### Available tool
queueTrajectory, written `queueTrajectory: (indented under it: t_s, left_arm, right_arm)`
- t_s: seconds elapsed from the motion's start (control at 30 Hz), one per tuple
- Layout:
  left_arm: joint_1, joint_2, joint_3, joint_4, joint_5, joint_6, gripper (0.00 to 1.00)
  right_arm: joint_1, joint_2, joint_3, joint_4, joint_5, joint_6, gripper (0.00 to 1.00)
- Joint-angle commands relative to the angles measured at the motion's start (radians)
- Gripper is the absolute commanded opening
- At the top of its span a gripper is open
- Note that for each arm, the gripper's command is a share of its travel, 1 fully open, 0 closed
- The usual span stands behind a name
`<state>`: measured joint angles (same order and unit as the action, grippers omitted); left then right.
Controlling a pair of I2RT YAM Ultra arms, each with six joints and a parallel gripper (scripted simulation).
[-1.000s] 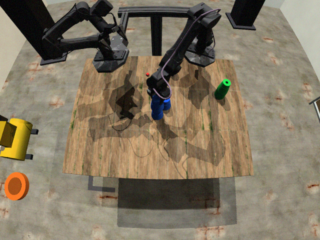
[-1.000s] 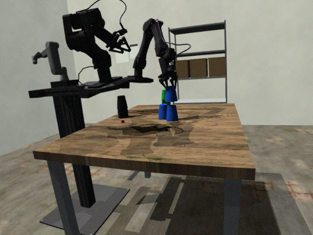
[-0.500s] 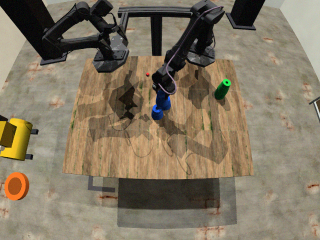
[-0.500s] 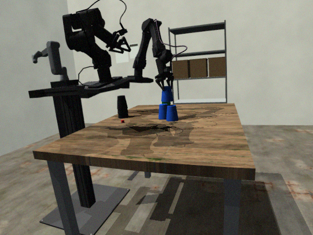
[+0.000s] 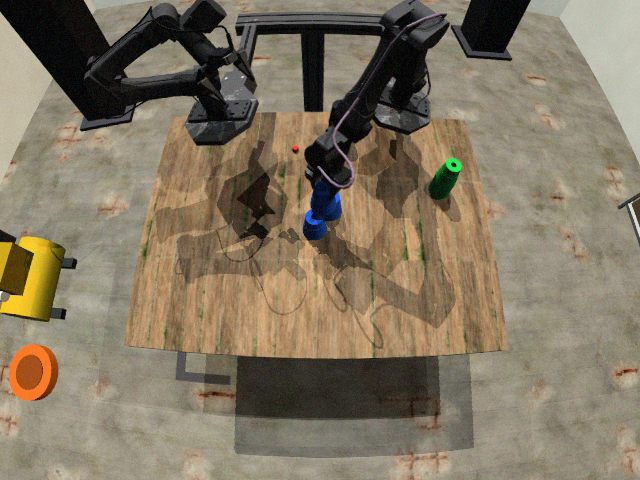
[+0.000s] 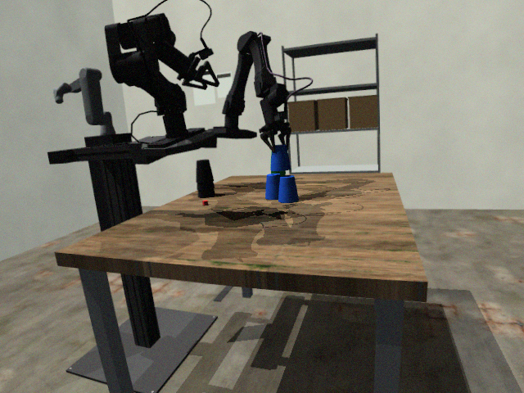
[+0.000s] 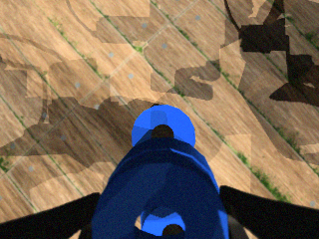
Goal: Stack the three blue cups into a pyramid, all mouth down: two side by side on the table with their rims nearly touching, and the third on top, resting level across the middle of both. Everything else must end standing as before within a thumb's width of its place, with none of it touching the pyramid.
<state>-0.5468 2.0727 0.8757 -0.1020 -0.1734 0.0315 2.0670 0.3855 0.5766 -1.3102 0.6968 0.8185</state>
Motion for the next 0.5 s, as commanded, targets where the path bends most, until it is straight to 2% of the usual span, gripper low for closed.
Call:
queueTrajectory:
  t_s: [0.0,0.47]
  left_arm:
    - [-0.017,0.016,0.006,0.02,-0.005,0.002,0.0]
    - [-0.014,0.046,0.023,0.046,-0.003,-0.001,0.0]
  right_arm:
    - [0.01,-0.012,0.002,-0.008,0.024,0.007,1.0]
    - [0.01,-0.012,0.002,-0.008,0.024,0.007,1.0]
